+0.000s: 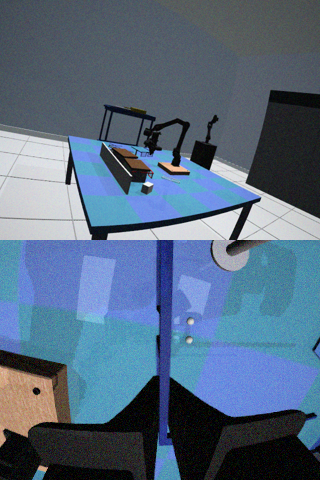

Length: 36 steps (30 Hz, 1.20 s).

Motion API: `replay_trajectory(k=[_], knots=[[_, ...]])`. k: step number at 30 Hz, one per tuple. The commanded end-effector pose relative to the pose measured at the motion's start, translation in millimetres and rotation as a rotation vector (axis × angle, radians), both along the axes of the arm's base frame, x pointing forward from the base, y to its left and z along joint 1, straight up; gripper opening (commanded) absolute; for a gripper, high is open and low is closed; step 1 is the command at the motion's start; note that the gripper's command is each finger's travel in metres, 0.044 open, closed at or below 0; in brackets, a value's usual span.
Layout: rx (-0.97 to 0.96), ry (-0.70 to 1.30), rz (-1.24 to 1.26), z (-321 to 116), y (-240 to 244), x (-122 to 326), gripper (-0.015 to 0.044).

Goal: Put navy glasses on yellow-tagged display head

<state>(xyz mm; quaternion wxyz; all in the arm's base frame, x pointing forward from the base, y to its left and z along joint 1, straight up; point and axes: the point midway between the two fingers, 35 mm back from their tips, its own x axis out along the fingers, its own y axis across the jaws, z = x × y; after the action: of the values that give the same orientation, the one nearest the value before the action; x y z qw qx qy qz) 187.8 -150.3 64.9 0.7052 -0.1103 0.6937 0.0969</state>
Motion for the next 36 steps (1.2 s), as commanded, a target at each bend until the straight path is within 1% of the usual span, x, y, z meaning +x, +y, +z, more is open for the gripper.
replay_trajectory(k=[1,14,27,32,36], knots=[[0.004,0.002,0.0,-0.6,0.9,-0.4,0.0],[0.004,0.001,0.0,1.9,2.7,6.3,0.0],[0.005,0.001,0.0,56.8,4.8,10.2,0.0],[0.005,0.001,0.0,59.8,6.9,11.2,0.0],[0.006,0.0,0.0,59.8,17.3,17.4,0.0]])
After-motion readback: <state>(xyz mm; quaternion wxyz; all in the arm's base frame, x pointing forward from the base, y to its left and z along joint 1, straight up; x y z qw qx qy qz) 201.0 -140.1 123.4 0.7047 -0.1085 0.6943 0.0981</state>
